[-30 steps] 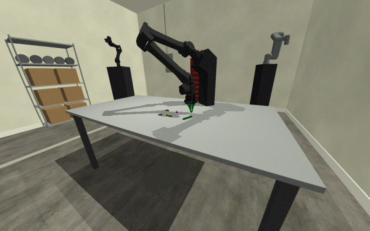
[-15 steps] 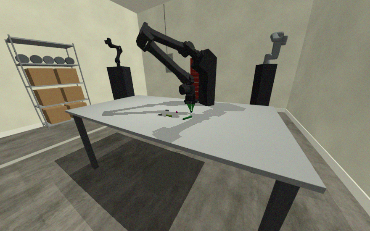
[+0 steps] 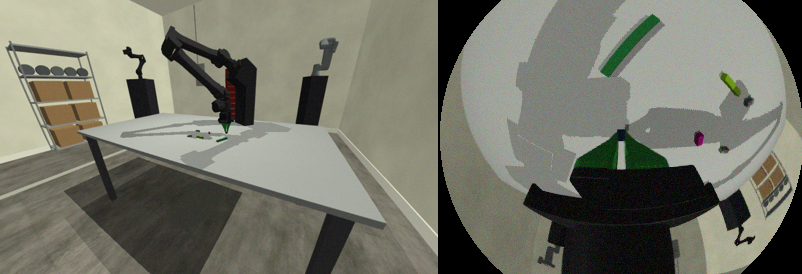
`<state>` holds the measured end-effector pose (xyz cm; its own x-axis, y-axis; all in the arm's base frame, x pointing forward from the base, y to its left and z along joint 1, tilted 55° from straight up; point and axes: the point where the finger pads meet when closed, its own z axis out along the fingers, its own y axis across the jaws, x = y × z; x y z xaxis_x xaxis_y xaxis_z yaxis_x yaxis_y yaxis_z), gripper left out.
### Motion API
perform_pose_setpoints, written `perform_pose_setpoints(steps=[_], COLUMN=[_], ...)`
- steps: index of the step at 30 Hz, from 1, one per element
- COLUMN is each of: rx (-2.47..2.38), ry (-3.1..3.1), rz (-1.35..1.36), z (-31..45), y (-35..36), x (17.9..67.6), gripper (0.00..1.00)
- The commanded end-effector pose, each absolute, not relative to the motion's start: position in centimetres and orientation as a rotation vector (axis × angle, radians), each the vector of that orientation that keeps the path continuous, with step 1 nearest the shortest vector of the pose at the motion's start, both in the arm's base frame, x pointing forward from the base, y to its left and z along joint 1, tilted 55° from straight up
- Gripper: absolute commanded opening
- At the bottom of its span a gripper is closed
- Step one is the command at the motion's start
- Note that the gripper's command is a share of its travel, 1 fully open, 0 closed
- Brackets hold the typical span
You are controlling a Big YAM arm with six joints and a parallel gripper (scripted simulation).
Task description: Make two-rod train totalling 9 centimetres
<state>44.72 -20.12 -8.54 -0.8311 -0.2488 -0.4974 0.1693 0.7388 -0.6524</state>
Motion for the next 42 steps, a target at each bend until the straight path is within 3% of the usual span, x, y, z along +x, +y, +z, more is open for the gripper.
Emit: perform_pose_setpoints(steps=[1, 42], rx=[-0.089, -0.076], ry=[2.356, 2.368], rz=[-0.958, -0.967], z=[-8.2, -9.1], y=[-19.3, -20.3], x=[45.0, 44.7], gripper=[0.04, 0.04])
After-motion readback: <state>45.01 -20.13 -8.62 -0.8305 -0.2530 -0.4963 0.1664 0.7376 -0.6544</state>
